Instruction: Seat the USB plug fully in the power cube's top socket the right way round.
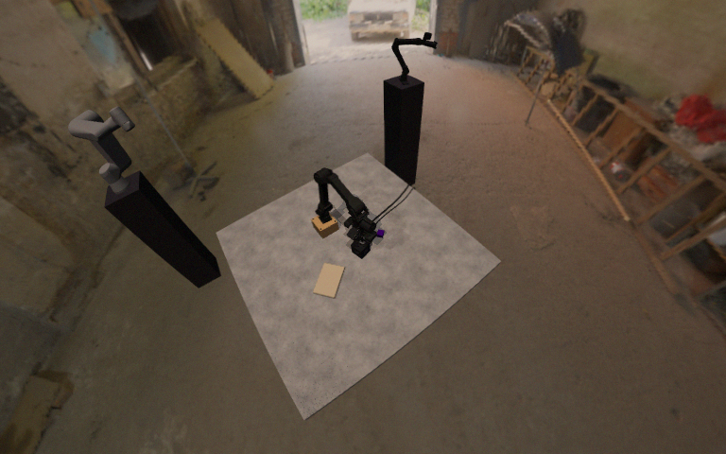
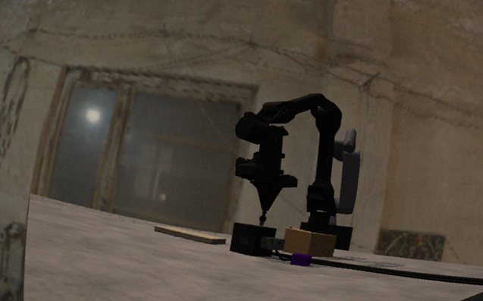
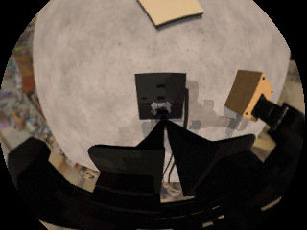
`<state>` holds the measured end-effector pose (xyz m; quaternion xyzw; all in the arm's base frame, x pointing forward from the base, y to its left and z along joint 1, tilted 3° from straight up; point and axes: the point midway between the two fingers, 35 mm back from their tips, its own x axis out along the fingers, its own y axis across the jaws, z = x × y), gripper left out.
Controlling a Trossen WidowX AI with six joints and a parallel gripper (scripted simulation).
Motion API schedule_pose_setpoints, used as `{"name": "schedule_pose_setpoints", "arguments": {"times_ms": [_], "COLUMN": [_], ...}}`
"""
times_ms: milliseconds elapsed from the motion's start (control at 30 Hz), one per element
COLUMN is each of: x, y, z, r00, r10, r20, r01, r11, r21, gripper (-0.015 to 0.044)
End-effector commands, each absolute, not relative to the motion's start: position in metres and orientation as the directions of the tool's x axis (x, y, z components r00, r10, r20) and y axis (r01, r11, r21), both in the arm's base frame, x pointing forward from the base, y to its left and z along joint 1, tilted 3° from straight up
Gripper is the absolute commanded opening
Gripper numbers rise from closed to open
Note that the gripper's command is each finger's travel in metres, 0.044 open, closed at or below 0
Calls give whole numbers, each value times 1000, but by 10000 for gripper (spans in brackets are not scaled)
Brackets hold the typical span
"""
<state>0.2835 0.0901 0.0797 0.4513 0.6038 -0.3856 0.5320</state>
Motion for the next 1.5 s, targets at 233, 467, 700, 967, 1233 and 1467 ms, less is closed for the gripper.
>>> {"name": "schedule_pose_setpoints", "arguments": {"times_ms": [233,467,700,967,1233,1467], "x": [284,284,284,284,284,284], "y": [91,91,91,91,91,91], "z": [78,77,76,75,74,74], "r00": [-27,-27,-27,-27,-27,-27], "r10": [138,138,138,138,138,138], "r20": [-990,-990,-990,-990,-990,-990], "r01": [954,954,954,954,954,954], "r11": [298,298,298,298,298,298], "r21": [16,16,16,16,16,16], "gripper": [0,0,0,0,0,0]}}
